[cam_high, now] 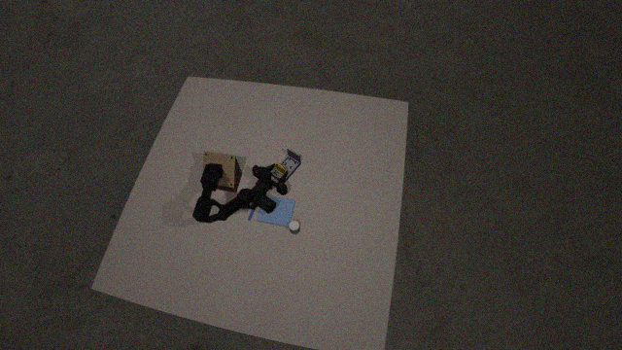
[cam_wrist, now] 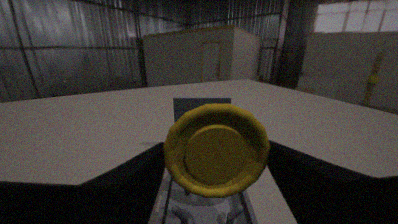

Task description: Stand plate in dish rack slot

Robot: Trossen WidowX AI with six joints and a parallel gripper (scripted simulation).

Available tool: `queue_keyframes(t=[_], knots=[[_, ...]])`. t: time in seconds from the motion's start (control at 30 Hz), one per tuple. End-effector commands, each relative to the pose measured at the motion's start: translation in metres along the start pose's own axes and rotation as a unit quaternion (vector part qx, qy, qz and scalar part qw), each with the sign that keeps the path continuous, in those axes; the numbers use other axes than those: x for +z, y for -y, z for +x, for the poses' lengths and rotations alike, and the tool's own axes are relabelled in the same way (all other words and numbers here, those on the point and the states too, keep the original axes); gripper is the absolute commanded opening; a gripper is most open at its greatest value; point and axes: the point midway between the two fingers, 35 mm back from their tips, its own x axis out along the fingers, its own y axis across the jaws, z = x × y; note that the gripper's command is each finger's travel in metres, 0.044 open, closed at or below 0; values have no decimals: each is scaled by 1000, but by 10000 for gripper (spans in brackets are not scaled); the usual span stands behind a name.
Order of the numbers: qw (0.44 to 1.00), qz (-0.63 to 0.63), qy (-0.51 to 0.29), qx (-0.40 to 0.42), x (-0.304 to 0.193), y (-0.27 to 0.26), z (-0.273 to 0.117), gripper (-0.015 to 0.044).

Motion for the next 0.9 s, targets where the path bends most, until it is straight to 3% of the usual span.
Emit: queue_keyframes(t=[0.0, 0.87], knots=[[1000, 5, -1, 4, -1, -4, 3, 0], [1000, -1, -4, -3, -17, -6, 8, 0]])
